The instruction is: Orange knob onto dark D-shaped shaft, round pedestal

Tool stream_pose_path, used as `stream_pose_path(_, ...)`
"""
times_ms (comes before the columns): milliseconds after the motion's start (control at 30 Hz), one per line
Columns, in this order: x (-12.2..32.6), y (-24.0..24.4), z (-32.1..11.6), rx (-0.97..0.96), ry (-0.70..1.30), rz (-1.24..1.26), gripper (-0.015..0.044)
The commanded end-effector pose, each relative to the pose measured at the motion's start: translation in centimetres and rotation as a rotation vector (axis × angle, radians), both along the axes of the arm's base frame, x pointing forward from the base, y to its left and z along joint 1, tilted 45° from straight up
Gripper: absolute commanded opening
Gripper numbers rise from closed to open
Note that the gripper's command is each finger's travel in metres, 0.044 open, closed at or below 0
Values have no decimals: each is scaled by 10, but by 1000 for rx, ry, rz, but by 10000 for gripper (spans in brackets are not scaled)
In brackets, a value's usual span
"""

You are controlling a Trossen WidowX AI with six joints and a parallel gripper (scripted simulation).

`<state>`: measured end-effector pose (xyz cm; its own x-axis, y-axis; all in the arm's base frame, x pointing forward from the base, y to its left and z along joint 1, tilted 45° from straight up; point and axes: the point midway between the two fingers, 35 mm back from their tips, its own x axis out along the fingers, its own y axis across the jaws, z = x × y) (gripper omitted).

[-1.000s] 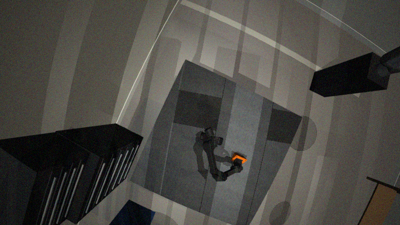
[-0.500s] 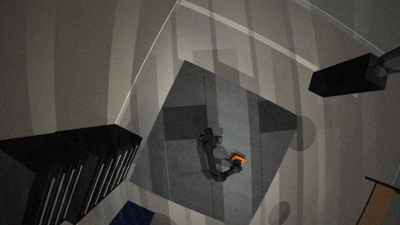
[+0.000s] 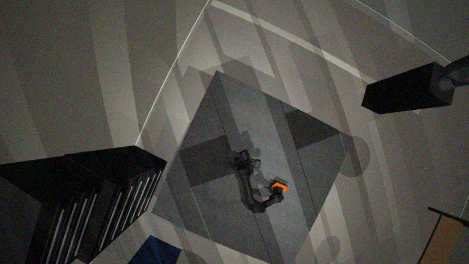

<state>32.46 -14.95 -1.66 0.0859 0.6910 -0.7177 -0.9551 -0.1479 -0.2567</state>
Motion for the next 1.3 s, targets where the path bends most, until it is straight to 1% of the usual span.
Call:
stream_pose_path(0, 1, -2, 4, 0, -4, 0, 0)
stream_pose_path(100, 1, -2, 4, -3, -22, 19, 0)
stream_pose_path(300, 1, -3, 4, -19, -149, 150, 0)
stream_pose_path(733, 0, 0, -1, -19, -149, 150, 0)
stream_pose_path(1267, 1, -2, 4, -18, -143, 144, 0)
